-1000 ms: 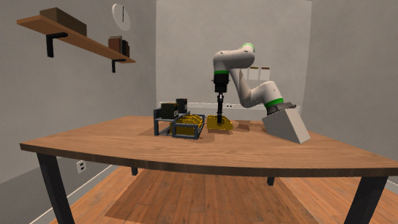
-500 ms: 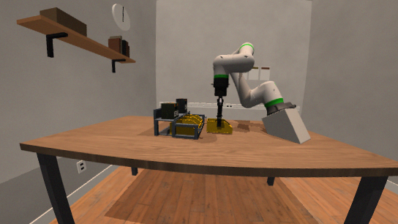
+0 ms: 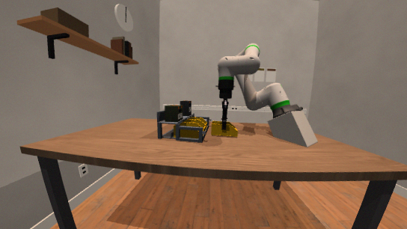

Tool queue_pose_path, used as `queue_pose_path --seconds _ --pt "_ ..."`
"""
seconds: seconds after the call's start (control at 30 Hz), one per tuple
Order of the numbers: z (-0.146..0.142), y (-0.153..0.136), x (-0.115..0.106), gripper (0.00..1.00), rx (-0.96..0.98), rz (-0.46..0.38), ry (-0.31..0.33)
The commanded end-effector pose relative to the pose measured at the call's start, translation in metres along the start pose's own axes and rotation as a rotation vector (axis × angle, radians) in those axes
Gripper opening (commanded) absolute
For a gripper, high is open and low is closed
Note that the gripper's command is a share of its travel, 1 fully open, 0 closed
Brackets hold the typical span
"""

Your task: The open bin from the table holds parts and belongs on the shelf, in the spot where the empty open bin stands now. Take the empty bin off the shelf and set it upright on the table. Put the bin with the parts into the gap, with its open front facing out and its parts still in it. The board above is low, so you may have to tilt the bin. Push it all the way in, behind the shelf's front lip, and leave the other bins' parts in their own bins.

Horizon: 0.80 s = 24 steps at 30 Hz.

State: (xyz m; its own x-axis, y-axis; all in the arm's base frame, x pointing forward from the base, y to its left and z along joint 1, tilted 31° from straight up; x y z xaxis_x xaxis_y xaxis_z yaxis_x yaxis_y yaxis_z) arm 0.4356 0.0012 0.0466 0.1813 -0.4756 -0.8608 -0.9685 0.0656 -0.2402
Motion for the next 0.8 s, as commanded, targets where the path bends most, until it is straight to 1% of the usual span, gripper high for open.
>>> queue_pose_path --seconds 0.0,0.77 --pt "0.0003 -0.0006 -0.0005 0.1 0.0 -0.001 -0.001" --pt "0.0004 -0.0006 0.0067 0.1 0.0 -0.001 -0.001"
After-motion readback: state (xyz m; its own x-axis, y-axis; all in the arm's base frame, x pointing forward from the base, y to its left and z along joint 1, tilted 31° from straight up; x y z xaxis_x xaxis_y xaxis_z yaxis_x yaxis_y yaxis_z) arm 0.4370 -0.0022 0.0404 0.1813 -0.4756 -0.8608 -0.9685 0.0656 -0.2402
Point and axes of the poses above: the point where the finger pads meet when closed, its own x axis out along the fingers, its own z axis across the jaws, y = z × x, the point moved 2 cm from there along -x, back along the fingers, and after that the axes turned 7 degrees about -x, right-handed, at the moved point
